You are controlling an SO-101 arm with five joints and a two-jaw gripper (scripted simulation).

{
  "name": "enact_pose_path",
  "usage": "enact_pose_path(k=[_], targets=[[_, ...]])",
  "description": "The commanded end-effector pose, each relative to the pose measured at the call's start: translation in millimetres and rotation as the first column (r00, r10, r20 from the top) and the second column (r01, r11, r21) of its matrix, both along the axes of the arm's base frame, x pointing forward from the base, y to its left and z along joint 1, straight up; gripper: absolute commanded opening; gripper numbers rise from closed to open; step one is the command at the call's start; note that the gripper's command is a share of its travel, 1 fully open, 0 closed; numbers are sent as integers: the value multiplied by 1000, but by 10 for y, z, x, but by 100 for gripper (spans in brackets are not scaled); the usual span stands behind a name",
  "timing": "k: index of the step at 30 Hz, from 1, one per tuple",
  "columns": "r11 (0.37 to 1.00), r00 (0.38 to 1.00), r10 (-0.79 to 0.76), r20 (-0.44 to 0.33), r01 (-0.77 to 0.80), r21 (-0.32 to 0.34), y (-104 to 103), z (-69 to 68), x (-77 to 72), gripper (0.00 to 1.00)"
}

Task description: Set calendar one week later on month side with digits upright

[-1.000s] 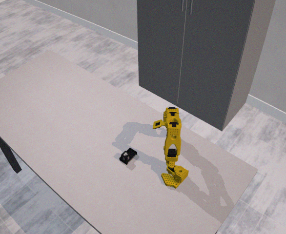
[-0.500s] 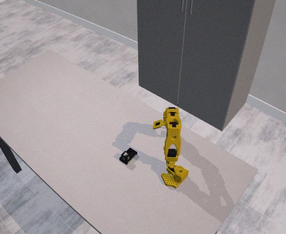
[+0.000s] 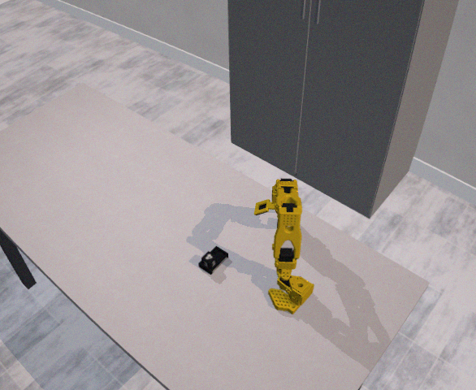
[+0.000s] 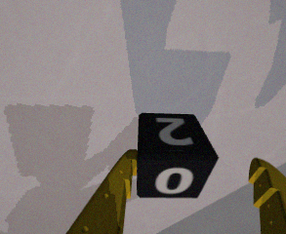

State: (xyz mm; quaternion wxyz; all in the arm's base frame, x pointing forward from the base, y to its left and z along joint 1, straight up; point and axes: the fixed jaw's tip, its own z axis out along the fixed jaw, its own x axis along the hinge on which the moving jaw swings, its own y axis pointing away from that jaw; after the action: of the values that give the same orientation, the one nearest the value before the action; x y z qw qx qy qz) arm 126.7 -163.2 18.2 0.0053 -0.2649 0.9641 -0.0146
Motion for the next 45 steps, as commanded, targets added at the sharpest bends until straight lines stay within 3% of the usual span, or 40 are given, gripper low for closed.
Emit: enact_pose_path(k=[1, 23, 45], targets=[[1000, 1000, 2, 16, -2, -20, -32, 56, 9, 36], [1000, 1000, 2, 16, -2, -20, -11, 616, -7, 36], [1000, 1000, 2, 16, -2, -20, -6, 638, -10, 36]])
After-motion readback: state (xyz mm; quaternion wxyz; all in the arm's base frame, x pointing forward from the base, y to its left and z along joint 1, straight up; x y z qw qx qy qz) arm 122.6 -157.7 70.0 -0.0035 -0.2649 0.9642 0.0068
